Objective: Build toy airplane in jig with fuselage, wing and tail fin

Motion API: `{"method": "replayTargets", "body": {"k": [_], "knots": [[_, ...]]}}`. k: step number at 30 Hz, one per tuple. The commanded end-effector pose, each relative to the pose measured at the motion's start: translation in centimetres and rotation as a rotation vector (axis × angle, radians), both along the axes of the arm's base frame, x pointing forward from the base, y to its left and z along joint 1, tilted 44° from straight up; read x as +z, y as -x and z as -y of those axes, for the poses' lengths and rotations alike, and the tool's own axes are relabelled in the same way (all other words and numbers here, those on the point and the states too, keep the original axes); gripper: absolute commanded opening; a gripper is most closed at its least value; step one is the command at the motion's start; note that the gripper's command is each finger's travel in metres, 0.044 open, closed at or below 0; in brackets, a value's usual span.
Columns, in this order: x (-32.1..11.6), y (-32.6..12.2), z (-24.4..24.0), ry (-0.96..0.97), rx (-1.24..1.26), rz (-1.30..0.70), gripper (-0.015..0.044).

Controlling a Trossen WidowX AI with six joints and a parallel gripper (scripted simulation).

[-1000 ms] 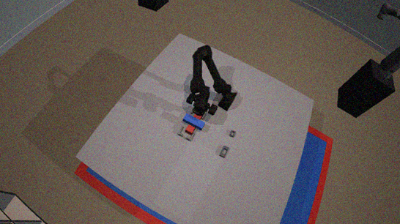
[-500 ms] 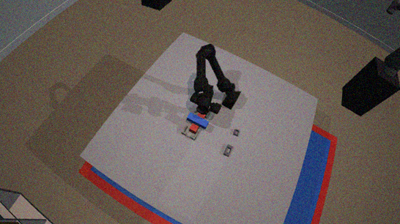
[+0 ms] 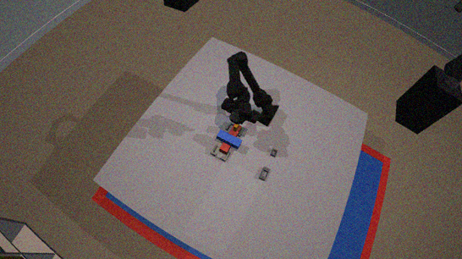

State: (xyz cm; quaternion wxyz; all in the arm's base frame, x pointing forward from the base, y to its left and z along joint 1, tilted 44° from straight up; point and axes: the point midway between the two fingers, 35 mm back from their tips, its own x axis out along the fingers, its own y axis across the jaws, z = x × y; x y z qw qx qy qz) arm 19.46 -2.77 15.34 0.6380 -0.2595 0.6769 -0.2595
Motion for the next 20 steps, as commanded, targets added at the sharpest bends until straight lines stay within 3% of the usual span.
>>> {"method": "replayTargets", "body": {"k": [1, 20], "knots": [[0.27, 0.02, -0.35, -0.001, -0.005, -0.006, 0.0260], [0.35, -0.12, -0.25, 0.000, -0.006, -0.007, 0.0260]]}}
